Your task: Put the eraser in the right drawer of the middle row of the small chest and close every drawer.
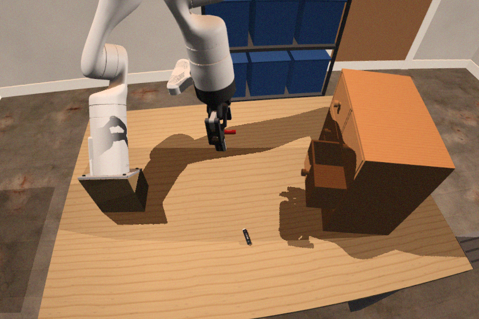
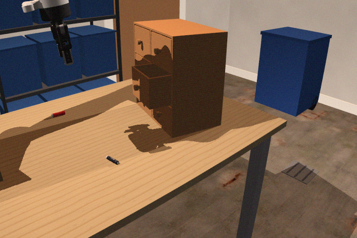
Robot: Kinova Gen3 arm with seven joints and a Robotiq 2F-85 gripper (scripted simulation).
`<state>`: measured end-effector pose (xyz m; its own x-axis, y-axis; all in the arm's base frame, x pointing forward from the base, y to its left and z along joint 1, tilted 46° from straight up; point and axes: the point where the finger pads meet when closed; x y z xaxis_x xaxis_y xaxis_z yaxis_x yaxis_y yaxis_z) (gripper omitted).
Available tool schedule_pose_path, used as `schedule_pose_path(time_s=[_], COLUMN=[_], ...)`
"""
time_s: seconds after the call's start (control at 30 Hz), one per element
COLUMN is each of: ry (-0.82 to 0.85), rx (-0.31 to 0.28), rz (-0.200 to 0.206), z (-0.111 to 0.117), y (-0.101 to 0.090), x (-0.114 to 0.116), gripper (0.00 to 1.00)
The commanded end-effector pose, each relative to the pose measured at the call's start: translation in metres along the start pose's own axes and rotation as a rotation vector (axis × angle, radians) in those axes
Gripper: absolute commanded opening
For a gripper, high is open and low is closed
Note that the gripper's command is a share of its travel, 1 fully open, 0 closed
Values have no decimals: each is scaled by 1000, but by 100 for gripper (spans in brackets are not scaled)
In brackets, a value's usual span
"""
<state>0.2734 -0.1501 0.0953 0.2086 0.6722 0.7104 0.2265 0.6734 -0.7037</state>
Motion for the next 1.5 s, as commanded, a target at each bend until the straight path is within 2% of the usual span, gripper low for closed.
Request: schedule_pose_path(time_s=[0.0,1.03,1.1,1.47], ry=[4,4,4,4], rx=[-11,-285,-285,-369], rz=[0,20,20,27], z=[0,-23,-23,-30], y=[0,38,38,50], x=[0,-3,-3,-3], gripper=[100,100,100,100])
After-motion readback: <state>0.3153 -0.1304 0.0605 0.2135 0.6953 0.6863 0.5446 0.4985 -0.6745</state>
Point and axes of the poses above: the point where the finger pads meet when closed, its own y axis out along the fingers, its own x axis across the jaws, z = x × y, and after that the axes turned 4 degrees about -y, right-handed
